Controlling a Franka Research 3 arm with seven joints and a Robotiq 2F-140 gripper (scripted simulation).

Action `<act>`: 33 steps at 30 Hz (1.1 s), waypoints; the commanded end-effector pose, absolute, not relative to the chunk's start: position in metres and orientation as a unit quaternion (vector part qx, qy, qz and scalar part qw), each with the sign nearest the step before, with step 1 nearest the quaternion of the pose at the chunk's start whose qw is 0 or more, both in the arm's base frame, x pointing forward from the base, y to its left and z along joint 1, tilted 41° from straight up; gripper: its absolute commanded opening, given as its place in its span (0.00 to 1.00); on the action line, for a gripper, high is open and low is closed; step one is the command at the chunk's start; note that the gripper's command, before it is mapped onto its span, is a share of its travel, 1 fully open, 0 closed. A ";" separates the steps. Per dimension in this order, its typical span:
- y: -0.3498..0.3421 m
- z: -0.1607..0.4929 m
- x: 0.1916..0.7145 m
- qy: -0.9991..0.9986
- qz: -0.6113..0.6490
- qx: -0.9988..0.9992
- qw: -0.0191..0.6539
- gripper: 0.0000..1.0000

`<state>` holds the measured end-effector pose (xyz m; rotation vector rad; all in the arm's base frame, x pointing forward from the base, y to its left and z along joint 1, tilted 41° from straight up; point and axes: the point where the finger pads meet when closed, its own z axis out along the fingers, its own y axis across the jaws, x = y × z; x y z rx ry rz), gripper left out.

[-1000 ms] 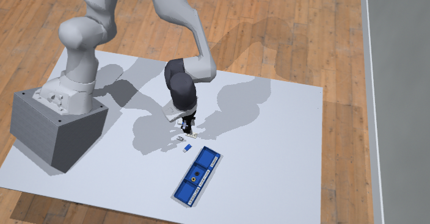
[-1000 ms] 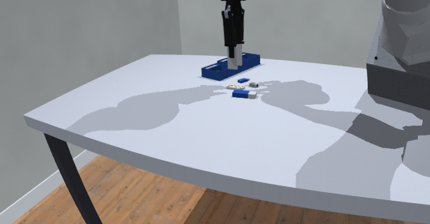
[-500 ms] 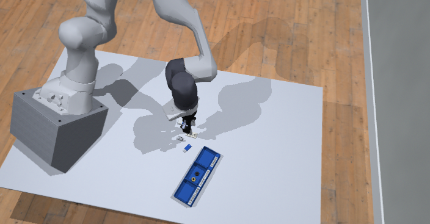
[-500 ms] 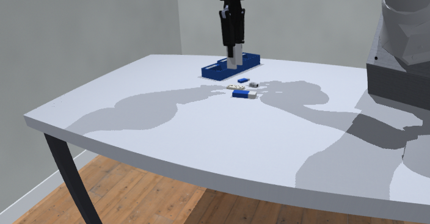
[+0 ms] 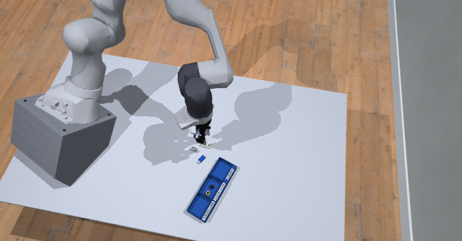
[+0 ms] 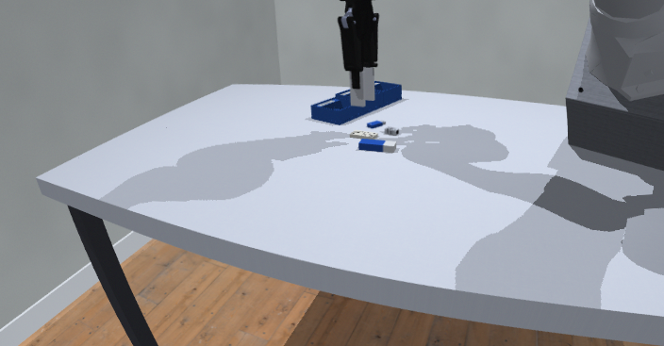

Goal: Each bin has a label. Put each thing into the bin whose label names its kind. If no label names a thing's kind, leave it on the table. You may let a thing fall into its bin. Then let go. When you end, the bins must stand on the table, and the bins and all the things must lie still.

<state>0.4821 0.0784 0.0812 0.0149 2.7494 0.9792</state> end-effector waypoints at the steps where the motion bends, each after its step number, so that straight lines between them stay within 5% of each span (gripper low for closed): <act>1: 0.079 0.081 0.483 0.937 0.332 0.009 0.109 0.25; 33: 0.113 0.039 0.497 0.937 0.332 0.009 0.109 0.25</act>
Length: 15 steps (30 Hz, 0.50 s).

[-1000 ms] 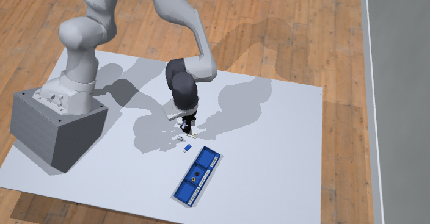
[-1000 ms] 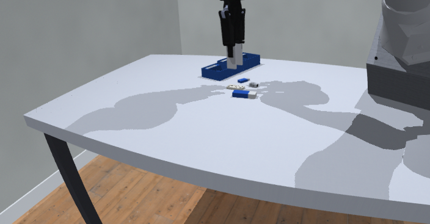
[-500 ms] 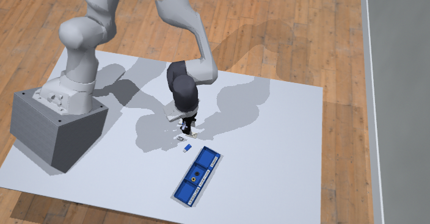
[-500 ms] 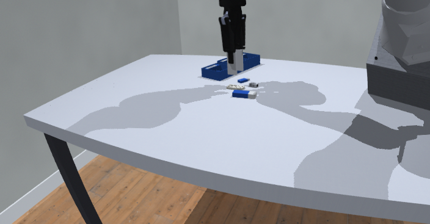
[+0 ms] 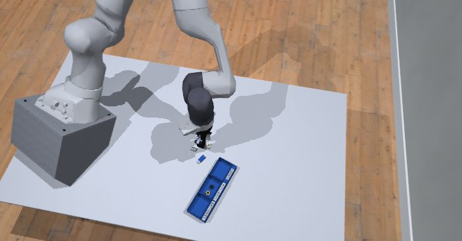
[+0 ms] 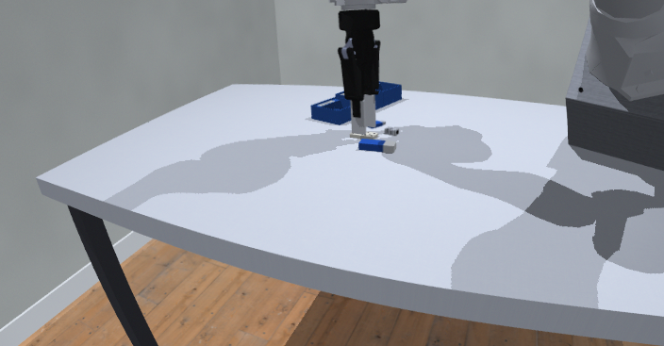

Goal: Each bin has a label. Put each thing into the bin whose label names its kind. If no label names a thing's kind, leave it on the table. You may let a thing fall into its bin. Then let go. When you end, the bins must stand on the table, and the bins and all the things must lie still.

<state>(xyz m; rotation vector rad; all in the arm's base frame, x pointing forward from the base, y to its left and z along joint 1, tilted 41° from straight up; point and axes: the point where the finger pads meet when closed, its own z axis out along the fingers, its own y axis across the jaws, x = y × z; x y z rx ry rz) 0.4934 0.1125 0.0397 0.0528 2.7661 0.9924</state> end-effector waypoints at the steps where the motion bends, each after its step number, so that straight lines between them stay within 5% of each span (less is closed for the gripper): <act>1: 0.113 0.038 0.498 0.937 0.332 0.009 0.109 0.25; 15: 0.120 0.031 0.498 0.937 0.332 0.009 0.109 0.25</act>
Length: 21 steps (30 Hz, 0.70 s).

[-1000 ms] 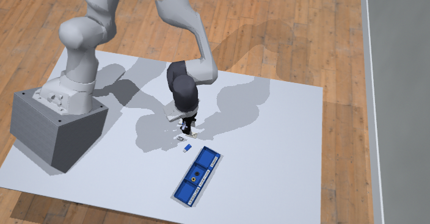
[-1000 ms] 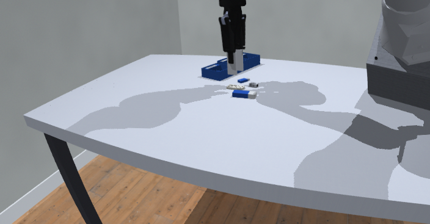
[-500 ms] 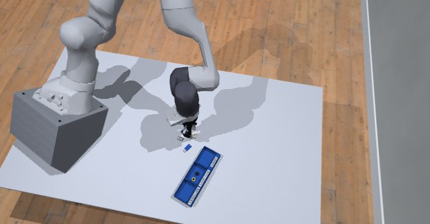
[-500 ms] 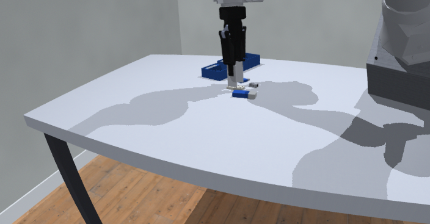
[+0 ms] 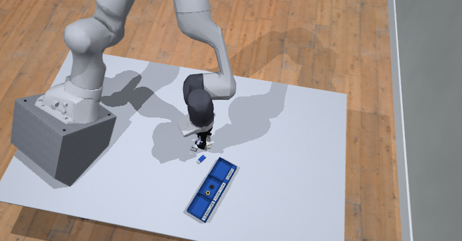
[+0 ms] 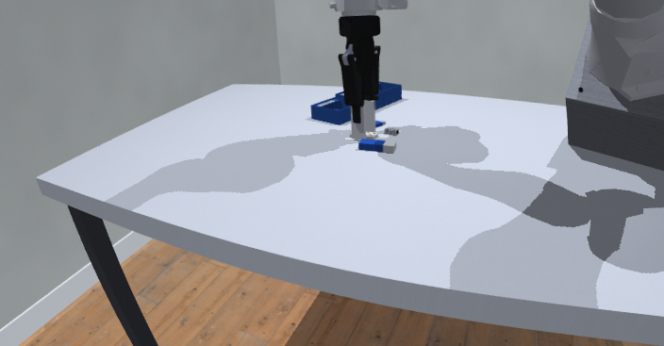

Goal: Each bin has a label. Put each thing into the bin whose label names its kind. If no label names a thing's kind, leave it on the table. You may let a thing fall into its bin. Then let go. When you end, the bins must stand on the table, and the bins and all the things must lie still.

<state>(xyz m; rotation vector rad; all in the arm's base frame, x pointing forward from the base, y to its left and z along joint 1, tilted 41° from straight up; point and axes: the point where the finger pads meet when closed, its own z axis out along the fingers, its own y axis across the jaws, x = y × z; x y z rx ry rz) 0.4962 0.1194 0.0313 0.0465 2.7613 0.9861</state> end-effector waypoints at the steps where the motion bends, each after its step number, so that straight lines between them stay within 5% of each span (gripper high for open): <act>1: 0.120 0.031 0.498 0.937 0.332 0.009 0.109 0.25; 9: 0.121 0.031 0.498 0.937 0.332 0.009 0.109 0.25; 10: 0.121 0.031 0.498 0.937 0.332 0.009 0.109 0.13; 21: 0.121 0.031 0.498 0.937 0.332 0.009 0.109 0.13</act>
